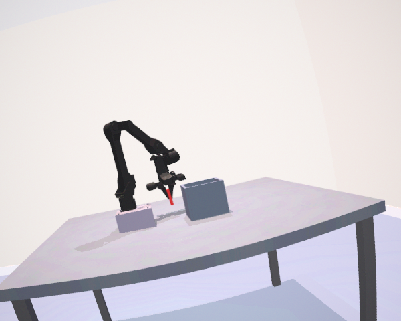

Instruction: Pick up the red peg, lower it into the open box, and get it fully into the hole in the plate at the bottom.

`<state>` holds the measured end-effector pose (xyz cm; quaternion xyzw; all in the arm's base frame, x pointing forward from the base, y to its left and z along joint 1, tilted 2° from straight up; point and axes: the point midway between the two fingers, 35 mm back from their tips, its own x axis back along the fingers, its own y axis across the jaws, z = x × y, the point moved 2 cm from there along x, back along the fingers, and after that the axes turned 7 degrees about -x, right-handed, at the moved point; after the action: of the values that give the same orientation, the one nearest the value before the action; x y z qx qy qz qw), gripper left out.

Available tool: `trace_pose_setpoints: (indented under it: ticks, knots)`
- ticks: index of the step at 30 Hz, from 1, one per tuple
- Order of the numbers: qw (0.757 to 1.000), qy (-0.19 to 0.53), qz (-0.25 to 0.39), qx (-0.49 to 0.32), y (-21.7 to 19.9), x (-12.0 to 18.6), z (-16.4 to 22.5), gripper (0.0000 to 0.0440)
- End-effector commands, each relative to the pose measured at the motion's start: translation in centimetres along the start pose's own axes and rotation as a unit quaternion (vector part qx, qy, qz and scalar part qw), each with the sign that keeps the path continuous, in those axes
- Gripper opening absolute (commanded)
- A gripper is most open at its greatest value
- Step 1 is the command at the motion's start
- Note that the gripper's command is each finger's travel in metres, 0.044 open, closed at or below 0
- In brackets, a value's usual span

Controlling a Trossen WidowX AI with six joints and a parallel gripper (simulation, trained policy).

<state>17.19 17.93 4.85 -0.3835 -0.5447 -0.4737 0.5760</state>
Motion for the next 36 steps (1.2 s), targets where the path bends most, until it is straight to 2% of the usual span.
trace_pose_setpoints:
  ticks: [1, 18, 27, 36]
  knots:
    - [1.0, 0.012, -0.015, -0.002, 0.8, 1.2, 0.4, 0.0]
    - [0.995, 0.016, -0.098, 0.012, 5.1, 7.9, -0.9, 0.0]
    - [0.992, -0.01, -0.126, 0.007, 6.9, 11.2, -3.5, 0.0]
    - [0.99, -0.043, -0.136, -0.013, 8.1, 13.0, -7.0, 0.0]
